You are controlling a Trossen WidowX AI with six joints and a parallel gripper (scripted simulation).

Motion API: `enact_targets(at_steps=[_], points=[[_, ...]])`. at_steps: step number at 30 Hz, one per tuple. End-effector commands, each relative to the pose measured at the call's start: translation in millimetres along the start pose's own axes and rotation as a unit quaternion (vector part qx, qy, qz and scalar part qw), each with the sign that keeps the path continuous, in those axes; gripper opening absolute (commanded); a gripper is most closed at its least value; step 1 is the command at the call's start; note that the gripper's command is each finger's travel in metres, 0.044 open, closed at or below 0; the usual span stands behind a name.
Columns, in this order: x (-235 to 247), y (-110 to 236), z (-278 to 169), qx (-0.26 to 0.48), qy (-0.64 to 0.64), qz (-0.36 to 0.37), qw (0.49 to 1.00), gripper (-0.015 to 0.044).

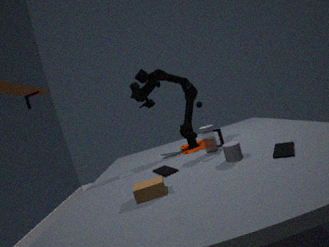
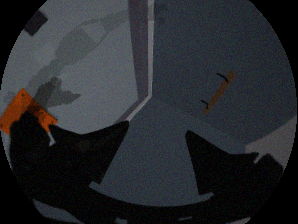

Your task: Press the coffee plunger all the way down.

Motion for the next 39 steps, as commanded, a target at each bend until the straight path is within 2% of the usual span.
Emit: enact_targets(at_steps=[1,5,10,19,29,34,39], points=[[0,1,1,-0.004,-0.001,0.0,1.0,0.0426],[7,15,12,-0.054,-0.016,0.001,0.998,0.044],[24,53,33,-0.174,-0.049,0.018,0.983,0.044],[57,121,42,-0.376,-0.095,0.102,0.916,0.044],[98,185,17,-0.558,-0.102,0.299,0.768,0.044],[115,207,-8,-0.604,-0.075,0.413,0.678,0.044],[129,221,-36,-0.616,-0.026,0.527,0.585,0.044]])
Point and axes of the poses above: the point midway between the two fingers, 35 mm back from their tips, its own y axis back along the fingers, its own x axis across the jaws, z = x × y, the point moved 5 cm from there along y, back along the fingers, and after that the axes turned 3 degrees about -y, right-handed, at the moved point
